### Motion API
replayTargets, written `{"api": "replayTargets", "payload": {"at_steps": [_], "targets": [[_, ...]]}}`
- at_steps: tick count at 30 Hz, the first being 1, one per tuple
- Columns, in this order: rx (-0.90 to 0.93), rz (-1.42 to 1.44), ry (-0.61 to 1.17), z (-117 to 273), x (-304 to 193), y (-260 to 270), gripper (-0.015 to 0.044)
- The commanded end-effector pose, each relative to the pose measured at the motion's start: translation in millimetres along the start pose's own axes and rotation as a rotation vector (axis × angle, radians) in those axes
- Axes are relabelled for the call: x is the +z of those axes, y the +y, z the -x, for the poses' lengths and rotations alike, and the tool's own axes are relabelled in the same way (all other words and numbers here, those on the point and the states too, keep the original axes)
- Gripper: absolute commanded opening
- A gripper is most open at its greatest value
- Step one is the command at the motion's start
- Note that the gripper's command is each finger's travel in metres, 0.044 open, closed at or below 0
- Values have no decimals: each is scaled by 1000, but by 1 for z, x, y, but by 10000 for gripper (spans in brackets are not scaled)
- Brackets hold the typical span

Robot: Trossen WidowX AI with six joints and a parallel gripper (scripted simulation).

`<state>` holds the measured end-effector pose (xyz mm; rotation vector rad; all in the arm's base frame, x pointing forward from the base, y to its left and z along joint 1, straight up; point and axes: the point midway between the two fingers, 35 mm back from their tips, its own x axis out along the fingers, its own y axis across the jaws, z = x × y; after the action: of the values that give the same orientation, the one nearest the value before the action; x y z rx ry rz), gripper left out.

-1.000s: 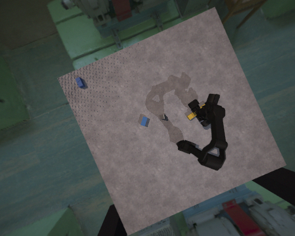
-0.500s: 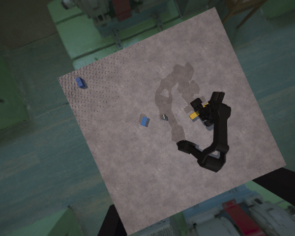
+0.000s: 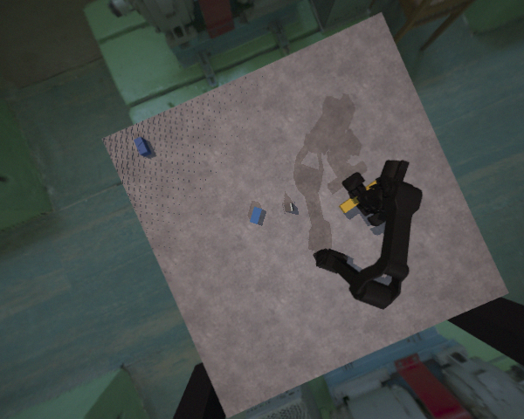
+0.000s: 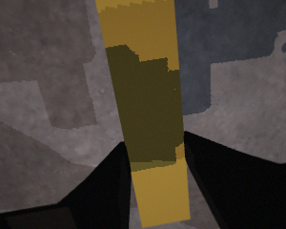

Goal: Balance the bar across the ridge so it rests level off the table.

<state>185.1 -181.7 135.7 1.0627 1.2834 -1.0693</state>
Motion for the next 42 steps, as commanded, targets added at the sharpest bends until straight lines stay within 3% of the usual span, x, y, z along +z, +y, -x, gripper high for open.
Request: {"api": "replayTargets", "payload": {"at_steps": [1,42], "targets": [[9,-3,-8,15,-2,-1,0],[16,-216,3,23,-105,90,0]]}}
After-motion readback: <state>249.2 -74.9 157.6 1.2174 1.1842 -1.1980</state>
